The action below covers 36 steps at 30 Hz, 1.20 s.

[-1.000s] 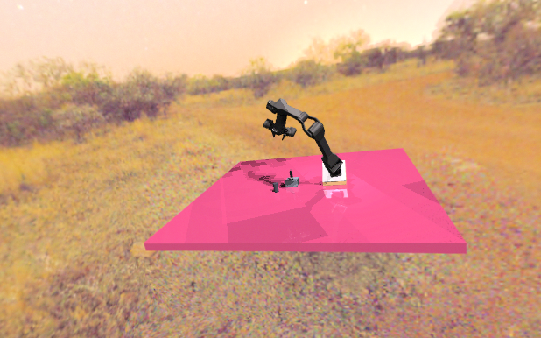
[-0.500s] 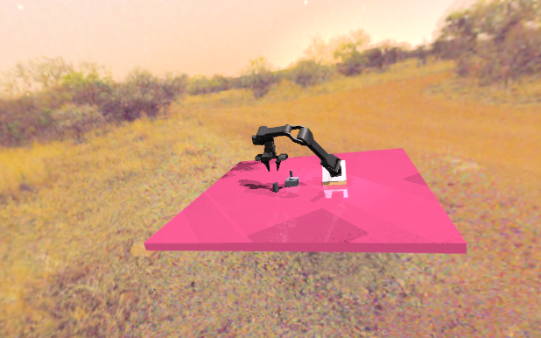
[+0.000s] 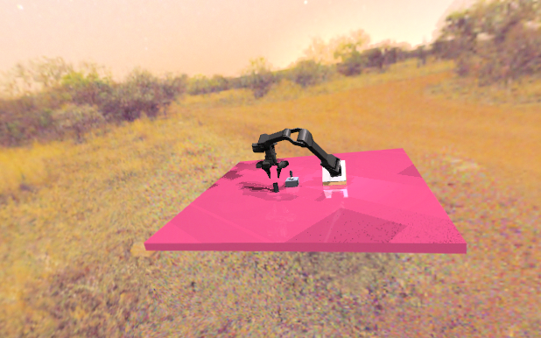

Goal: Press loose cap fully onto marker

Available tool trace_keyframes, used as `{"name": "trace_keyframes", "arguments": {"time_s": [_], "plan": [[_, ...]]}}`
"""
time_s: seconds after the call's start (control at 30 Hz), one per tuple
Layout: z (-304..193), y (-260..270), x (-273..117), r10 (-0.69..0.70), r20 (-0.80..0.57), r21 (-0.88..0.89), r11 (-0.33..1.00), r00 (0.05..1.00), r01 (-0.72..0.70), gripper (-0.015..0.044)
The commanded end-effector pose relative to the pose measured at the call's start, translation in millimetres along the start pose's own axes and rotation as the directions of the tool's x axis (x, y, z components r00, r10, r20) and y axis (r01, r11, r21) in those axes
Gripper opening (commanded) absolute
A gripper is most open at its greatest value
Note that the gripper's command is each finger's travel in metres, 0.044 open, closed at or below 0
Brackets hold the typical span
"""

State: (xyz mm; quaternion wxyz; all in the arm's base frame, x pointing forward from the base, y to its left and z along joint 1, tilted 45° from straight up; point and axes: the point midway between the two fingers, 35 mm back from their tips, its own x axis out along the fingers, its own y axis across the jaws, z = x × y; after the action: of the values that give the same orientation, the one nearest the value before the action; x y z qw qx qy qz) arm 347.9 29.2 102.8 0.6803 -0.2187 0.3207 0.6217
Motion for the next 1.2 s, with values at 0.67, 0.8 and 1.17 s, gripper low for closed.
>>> {"name": "trace_keyframes", "arguments": {"time_s": [0.67,0.8,1.17], "plan": [[3,2,39,0.002,0.003,0.0,1.0,1.0,-0.002,0.0251],[4,2,46,0.002,0.004,0.0,1.0,1.0,-0.002,0.0251],[4,3,63,0.002,0.006,0.0,1.0,1.0,-0.002,0.0251]]}}
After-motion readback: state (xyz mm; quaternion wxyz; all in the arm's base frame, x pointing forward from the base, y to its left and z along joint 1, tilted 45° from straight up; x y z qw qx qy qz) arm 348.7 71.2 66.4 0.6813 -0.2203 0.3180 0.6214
